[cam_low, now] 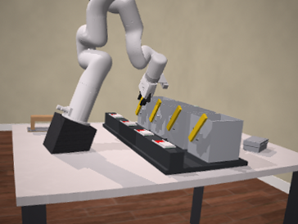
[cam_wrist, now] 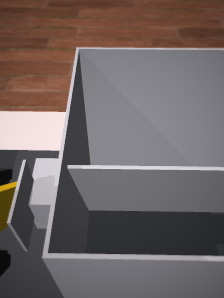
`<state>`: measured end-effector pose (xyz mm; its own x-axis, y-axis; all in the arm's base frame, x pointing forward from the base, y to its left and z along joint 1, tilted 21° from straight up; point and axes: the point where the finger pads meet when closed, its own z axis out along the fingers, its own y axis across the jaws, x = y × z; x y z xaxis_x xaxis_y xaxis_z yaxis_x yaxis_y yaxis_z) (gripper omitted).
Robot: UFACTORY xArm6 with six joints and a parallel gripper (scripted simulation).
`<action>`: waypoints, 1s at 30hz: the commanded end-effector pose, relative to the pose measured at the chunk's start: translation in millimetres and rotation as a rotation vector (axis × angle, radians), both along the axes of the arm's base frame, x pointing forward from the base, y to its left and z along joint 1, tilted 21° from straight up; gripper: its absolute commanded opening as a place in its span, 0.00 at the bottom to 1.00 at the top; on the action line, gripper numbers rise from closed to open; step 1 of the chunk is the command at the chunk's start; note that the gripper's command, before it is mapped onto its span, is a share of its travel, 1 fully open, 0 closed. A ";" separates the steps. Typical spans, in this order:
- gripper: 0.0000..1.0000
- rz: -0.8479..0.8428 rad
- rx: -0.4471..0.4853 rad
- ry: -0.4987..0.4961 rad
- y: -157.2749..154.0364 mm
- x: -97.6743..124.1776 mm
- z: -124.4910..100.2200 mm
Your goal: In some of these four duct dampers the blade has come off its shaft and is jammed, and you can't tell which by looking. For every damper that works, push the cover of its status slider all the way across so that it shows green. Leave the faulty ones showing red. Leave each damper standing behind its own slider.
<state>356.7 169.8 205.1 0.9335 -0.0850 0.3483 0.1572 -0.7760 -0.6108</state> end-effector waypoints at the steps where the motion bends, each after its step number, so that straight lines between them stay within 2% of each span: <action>1: 0.39 0.000 0.001 -0.003 -0.1 0.6 1.7; 9: 0.39 0.000 0.001 -0.003 -5.3 -2.1 7.7; 23: 0.39 0.000 0.001 -0.003 -37.4 -18.7 44.1; 30: 0.39 0.000 0.001 -0.003 -45.5 -22.9 53.2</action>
<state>336.5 130.0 250.1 0.9333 -0.0860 0.3486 0.1564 -0.7767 -0.6102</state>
